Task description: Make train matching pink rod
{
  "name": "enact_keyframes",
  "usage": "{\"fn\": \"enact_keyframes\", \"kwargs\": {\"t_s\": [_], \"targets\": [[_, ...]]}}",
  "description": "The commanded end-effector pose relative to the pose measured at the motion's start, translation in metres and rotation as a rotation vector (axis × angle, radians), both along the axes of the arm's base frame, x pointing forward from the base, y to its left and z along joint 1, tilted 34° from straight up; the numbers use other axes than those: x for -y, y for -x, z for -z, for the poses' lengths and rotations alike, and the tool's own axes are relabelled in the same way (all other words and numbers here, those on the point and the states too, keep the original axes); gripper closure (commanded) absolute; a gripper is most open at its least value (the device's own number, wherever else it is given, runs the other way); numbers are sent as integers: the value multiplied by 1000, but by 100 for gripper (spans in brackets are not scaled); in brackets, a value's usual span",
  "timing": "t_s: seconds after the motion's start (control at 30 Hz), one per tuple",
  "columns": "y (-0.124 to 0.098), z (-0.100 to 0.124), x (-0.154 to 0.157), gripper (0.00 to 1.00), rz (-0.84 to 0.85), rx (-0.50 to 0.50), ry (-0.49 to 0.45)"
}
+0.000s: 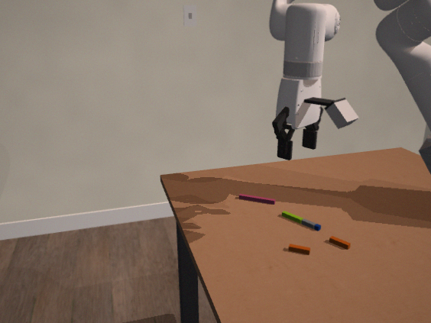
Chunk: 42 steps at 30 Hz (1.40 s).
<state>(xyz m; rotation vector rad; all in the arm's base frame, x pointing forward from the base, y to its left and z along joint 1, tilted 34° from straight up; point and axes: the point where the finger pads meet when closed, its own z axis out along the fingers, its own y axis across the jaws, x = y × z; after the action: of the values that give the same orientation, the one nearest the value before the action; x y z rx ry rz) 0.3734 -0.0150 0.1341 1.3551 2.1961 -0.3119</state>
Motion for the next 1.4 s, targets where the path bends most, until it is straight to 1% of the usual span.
{"fn": "enact_keyframes", "kwargs": {"t_s": [0.0,0.2,1.37], "targets": [[6,-17,-9,0,0,2,1],[9,-27,-14,0,0,2,1],[9,-27,-14,0,0,2,1]]}}
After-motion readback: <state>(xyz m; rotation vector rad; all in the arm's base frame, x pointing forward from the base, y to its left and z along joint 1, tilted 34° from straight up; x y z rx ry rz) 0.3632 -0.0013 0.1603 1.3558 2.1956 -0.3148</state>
